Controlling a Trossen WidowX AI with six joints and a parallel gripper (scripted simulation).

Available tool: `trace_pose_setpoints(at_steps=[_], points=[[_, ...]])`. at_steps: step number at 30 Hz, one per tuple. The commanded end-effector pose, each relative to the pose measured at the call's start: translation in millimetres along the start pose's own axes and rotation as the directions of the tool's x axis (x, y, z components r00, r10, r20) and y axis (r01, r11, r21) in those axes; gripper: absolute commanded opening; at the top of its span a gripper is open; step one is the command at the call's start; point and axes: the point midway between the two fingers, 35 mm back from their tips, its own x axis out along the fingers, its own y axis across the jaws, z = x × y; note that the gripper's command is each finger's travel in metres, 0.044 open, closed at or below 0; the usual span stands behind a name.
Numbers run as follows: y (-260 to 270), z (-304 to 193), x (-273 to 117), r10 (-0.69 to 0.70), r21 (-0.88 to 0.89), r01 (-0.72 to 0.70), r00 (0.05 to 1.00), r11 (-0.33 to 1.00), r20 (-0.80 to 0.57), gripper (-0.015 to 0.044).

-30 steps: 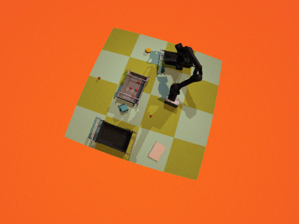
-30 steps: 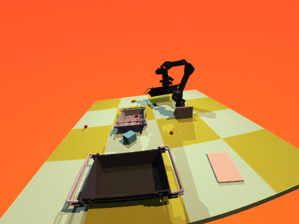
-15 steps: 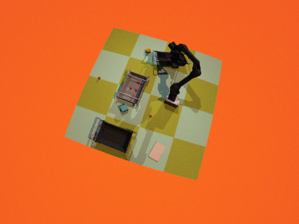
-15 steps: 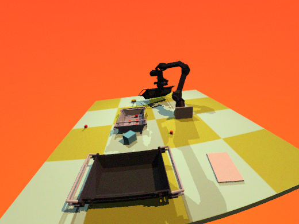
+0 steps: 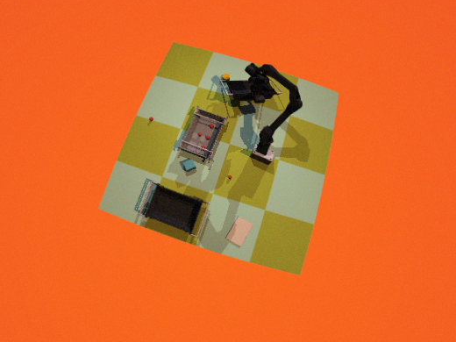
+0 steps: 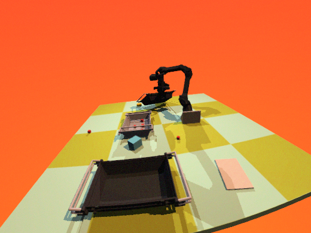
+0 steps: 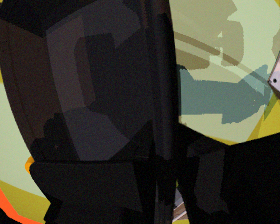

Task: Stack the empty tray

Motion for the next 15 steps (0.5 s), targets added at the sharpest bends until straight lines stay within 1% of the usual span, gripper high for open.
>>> trace_pose_setpoints(at_steps=[1, 15], points=[[4.7, -17.9, -5.3, 0.014, -0.037, -0.015, 1.000, 0.999, -0.021, 0.0000], [-1.2, -77.5, -3.4, -0.019, -0.188, 0.012, 0.999, 0.982, -0.034, 0.0000]])
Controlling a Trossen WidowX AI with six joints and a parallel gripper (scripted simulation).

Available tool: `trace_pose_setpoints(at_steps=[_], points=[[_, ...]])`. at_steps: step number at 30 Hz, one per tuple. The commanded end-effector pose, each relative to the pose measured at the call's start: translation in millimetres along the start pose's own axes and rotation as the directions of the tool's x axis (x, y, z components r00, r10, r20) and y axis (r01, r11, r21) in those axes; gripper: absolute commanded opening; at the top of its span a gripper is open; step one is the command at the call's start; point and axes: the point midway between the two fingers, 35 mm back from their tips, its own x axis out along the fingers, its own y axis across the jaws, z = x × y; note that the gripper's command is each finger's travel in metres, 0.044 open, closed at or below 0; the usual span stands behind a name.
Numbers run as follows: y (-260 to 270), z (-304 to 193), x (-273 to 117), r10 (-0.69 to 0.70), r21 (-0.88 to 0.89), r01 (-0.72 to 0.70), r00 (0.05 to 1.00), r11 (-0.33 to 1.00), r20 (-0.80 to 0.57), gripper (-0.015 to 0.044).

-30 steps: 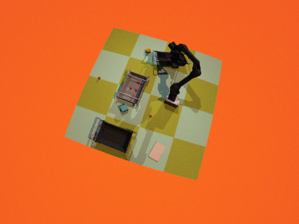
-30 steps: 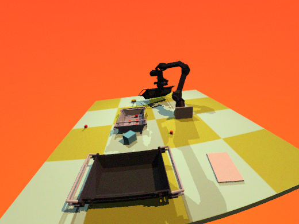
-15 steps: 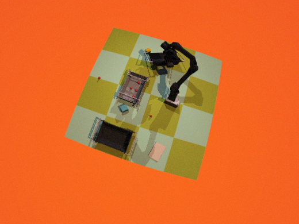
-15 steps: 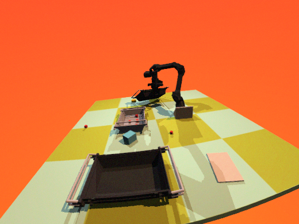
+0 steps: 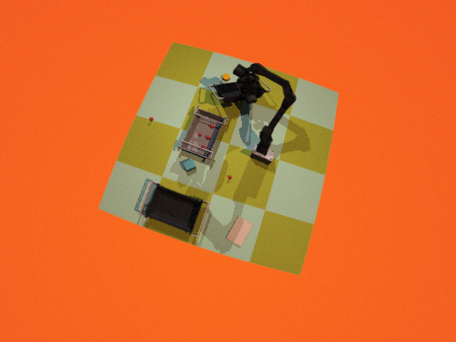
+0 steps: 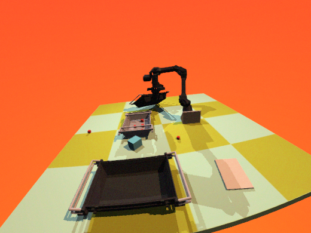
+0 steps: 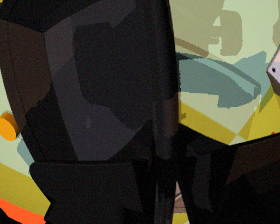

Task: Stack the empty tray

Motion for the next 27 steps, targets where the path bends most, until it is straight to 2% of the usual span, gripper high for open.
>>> trace_pose_setpoints(at_steps=[1, 27], points=[[2.5, -20.3, -6.8, 0.019, -0.042, -0.020, 1.000, 0.999, -0.018, 0.0000], [-30.9, -134.7, -9.0, 0.004, -0.322, -0.004, 1.000, 0.947, -0.002, 0.0000]])
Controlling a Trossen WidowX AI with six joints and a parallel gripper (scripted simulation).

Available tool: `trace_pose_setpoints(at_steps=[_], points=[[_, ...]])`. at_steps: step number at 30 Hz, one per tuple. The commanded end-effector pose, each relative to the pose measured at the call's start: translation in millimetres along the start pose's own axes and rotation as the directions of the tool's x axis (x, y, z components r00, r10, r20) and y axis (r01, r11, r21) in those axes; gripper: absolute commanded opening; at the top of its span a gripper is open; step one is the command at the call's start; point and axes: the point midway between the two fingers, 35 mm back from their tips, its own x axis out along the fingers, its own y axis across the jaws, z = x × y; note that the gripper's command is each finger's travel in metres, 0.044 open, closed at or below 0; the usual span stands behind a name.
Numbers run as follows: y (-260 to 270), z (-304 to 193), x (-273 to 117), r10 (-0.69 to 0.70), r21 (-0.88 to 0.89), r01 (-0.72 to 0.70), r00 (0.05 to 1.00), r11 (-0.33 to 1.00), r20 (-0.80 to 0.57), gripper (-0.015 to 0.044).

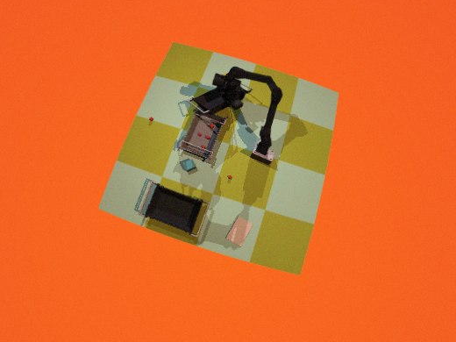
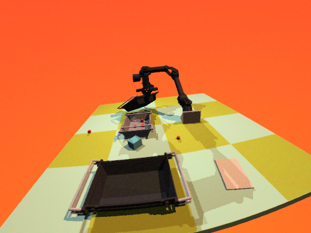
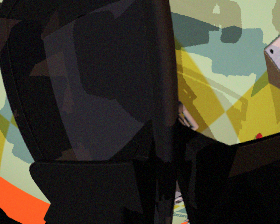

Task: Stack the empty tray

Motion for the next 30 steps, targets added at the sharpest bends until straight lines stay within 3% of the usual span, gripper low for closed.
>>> trace_pose_setpoints(at_steps=[1, 30], points=[[-1.4, -23.1, -9.7, 0.032, -0.046, -0.032, 0.999, 0.998, -0.010, 0.0000], [-62.8, -151.7, -14.9, 0.089, -0.350, -0.065, 0.995, 0.934, 0.053, 0.0000]])
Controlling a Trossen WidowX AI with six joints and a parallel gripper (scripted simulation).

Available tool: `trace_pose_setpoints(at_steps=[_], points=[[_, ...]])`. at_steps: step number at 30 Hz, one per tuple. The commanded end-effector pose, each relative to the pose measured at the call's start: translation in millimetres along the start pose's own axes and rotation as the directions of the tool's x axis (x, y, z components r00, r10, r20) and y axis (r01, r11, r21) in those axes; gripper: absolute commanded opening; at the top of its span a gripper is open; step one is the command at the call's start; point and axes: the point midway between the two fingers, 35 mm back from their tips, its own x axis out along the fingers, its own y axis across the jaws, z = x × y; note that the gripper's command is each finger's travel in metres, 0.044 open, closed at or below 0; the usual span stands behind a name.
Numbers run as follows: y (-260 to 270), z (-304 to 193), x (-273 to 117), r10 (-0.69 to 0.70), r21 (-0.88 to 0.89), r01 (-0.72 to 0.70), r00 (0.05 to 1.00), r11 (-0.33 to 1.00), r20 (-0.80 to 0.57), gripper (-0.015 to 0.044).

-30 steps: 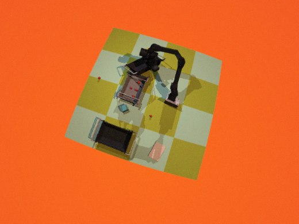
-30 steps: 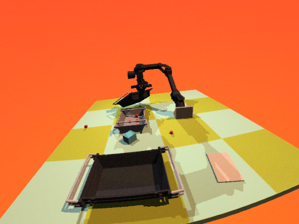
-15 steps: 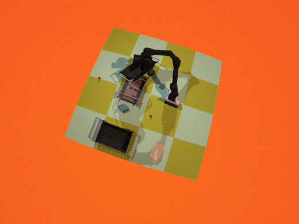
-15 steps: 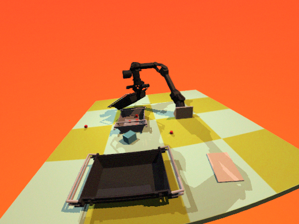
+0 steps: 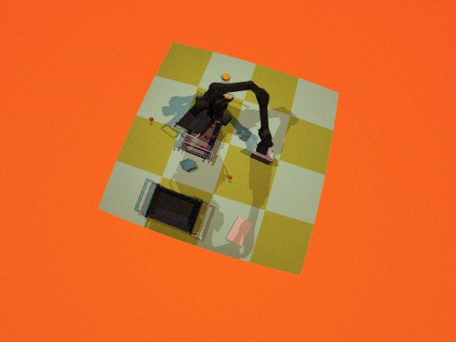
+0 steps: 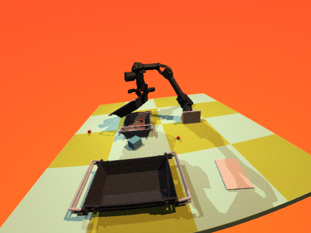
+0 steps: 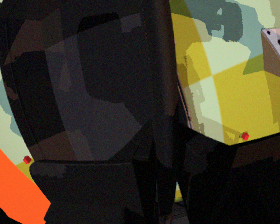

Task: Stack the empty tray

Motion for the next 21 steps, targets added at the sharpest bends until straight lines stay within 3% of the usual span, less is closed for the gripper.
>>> trace_pose_setpoints(at_steps=[1, 9, 21], points=[[-5.1, -23.6, -12.6, 0.049, -0.042, -0.049, 0.999, 0.998, 0.000, 0.0000], [-20.1, -57.7, -15.4, 0.073, -0.117, -0.069, 0.997, 0.991, 0.026, 0.0000], [-20.5, -58.5, -15.4, 0.073, -0.119, -0.070, 0.997, 0.991, 0.027, 0.0000]])
